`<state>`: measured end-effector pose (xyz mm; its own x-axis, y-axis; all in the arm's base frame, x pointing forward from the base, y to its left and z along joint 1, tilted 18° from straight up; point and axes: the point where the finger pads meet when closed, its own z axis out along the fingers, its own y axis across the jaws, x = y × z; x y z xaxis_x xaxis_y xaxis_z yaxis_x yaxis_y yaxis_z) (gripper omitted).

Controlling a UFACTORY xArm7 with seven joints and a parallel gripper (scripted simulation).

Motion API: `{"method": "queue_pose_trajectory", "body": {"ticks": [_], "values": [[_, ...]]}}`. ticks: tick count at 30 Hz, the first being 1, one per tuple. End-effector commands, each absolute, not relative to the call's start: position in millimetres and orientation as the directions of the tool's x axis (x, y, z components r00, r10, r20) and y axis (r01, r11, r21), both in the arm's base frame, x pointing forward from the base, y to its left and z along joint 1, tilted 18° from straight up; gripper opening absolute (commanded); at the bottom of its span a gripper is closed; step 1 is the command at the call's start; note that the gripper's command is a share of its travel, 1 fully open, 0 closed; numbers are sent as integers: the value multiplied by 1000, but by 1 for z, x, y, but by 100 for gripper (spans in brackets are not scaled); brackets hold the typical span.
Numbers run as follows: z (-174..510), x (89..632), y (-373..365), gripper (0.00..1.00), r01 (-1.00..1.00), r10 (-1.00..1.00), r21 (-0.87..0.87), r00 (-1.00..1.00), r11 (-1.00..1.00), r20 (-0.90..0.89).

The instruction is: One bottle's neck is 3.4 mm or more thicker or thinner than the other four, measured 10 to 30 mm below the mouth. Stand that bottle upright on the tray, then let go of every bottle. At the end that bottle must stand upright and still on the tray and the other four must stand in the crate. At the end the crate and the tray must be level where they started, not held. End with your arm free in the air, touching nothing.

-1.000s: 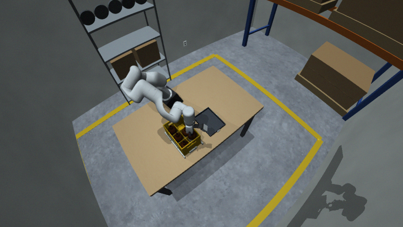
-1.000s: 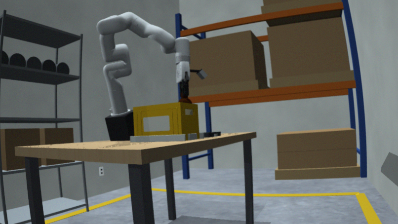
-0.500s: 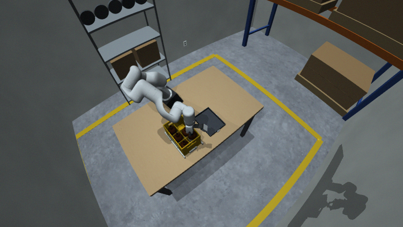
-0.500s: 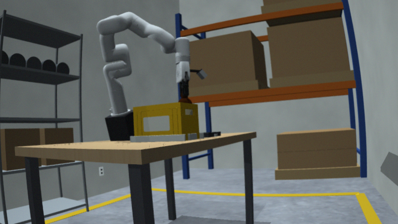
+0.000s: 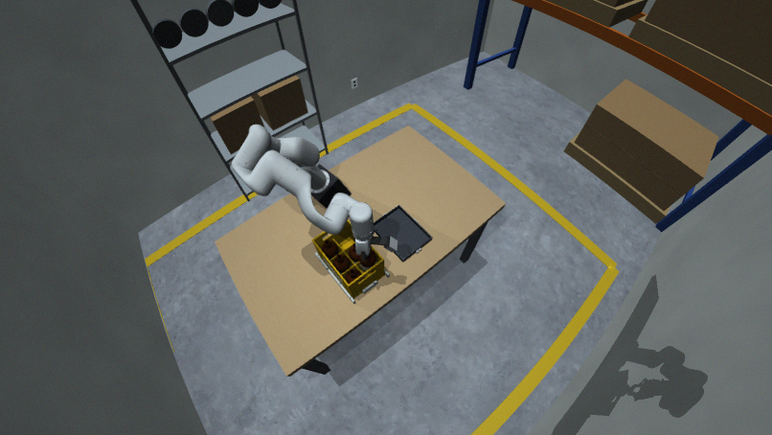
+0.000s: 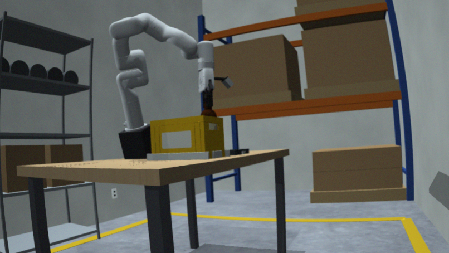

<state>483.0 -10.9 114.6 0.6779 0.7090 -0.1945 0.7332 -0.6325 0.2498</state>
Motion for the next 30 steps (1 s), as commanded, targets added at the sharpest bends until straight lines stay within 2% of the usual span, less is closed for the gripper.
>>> {"method": "queue_pose_trajectory", "body": {"ticks": [1,30], "values": [[120,484,-9,0,733,710,253,677,-631,-191],[145,483,0,0,733,710,253,677,-631,-191]]}}
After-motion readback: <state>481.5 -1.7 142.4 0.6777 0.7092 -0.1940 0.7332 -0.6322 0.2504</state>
